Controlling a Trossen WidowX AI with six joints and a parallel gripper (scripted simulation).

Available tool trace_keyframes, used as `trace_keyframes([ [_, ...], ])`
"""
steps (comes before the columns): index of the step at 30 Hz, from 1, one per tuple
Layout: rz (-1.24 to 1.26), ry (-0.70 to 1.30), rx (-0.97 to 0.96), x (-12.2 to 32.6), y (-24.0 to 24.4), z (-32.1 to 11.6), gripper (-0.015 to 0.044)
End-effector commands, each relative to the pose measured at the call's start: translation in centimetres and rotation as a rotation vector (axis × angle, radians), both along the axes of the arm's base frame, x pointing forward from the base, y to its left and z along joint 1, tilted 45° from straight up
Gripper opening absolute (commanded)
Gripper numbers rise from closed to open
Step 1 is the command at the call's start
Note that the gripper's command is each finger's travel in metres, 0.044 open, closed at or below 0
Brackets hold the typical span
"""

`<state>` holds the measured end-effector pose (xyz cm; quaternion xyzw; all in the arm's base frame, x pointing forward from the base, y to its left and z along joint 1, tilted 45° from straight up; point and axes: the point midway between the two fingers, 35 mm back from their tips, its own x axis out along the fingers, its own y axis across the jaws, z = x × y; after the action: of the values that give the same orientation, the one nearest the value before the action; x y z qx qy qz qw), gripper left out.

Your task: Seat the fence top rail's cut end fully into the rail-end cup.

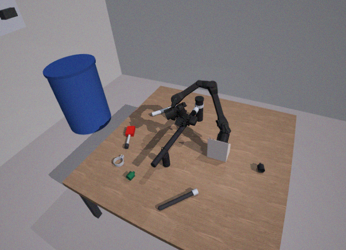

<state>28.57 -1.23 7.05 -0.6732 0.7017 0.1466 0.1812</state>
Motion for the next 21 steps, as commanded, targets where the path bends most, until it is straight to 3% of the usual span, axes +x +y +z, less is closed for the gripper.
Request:
trace_keyframes([
  [1, 0.003, -0.002, -0.002, 0.03, -0.11, 0.23, 0.0],
  [21, 0.003, -0.002, -0.002, 0.06, -0.64, 1.2, 0.0],
])
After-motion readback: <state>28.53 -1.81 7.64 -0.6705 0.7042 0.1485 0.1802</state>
